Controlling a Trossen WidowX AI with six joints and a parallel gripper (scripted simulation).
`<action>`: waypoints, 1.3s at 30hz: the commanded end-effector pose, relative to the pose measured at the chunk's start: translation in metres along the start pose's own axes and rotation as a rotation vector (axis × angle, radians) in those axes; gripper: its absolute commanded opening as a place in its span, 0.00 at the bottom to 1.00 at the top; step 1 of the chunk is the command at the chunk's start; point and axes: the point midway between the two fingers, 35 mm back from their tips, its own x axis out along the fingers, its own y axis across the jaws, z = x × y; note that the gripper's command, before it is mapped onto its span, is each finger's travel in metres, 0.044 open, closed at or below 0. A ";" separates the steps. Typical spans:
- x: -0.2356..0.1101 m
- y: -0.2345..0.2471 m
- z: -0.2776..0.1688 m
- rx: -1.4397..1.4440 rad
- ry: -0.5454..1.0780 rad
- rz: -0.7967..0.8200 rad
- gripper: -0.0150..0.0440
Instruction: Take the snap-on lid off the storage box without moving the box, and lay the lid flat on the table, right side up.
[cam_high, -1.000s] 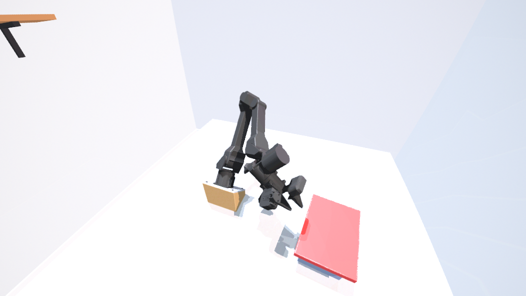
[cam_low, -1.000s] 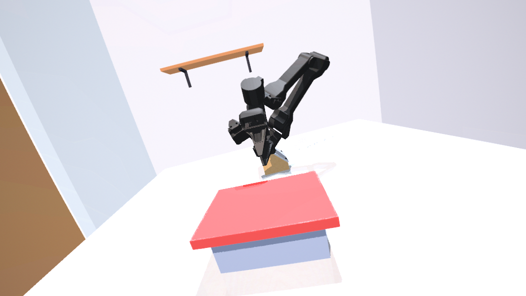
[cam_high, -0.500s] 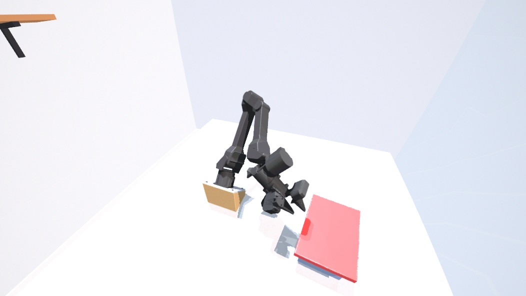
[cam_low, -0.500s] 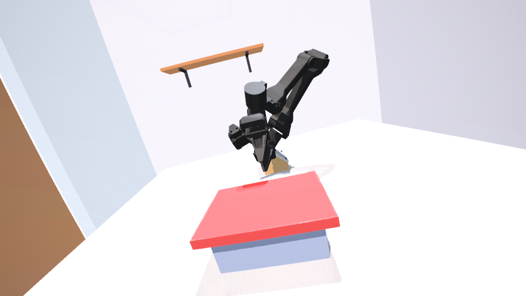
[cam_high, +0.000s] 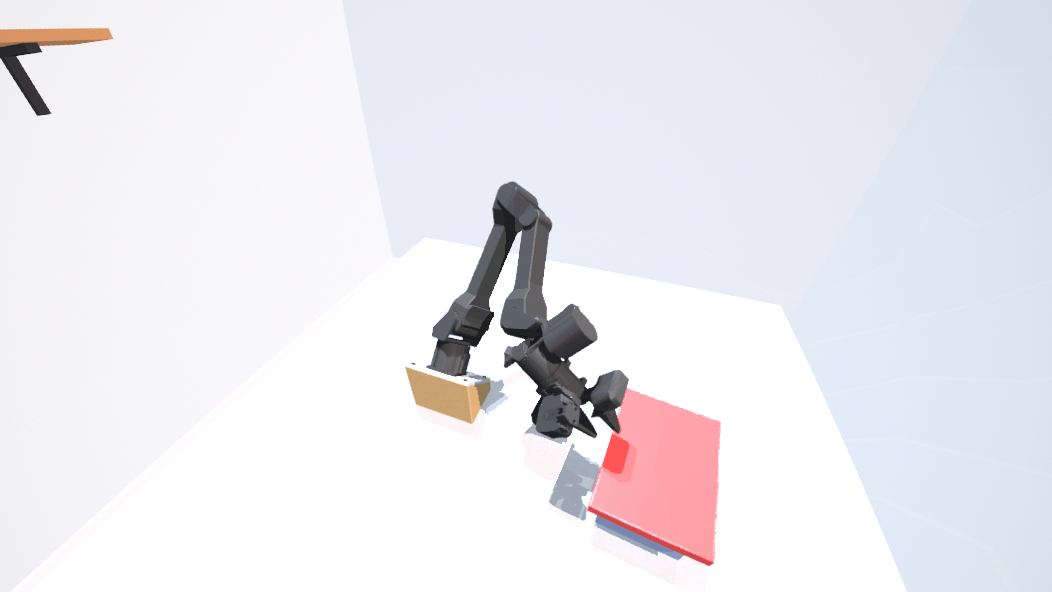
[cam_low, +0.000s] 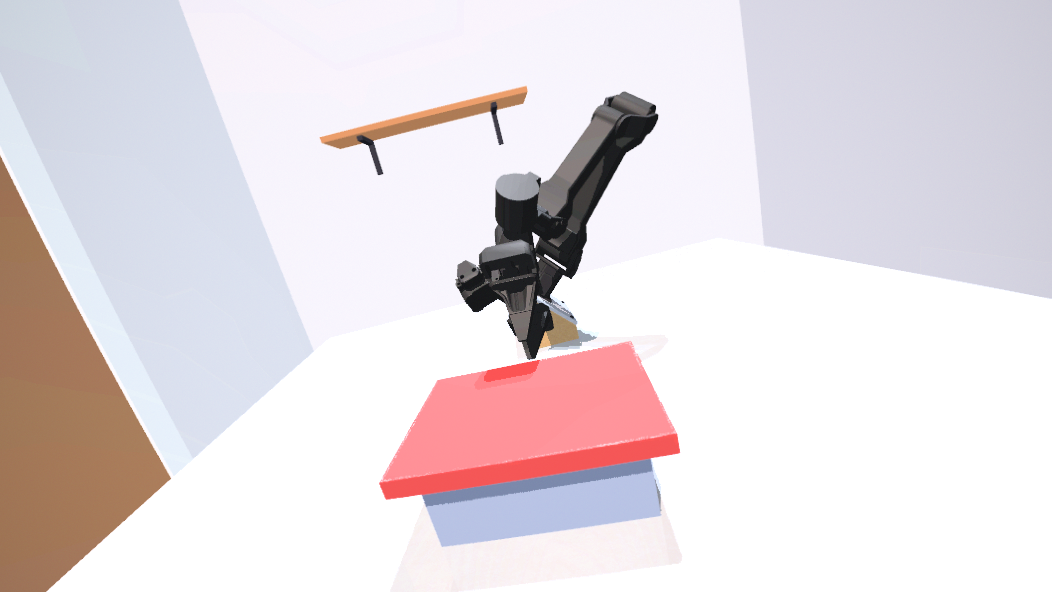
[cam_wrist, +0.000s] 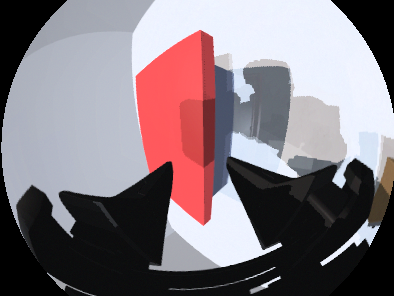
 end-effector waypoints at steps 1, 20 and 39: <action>0.008 -0.001 0.000 0.003 -0.003 -0.002 0.65; 0.033 -0.003 -0.002 0.007 0.005 0.004 0.56; 0.032 -0.003 -0.003 0.005 0.009 0.004 0.25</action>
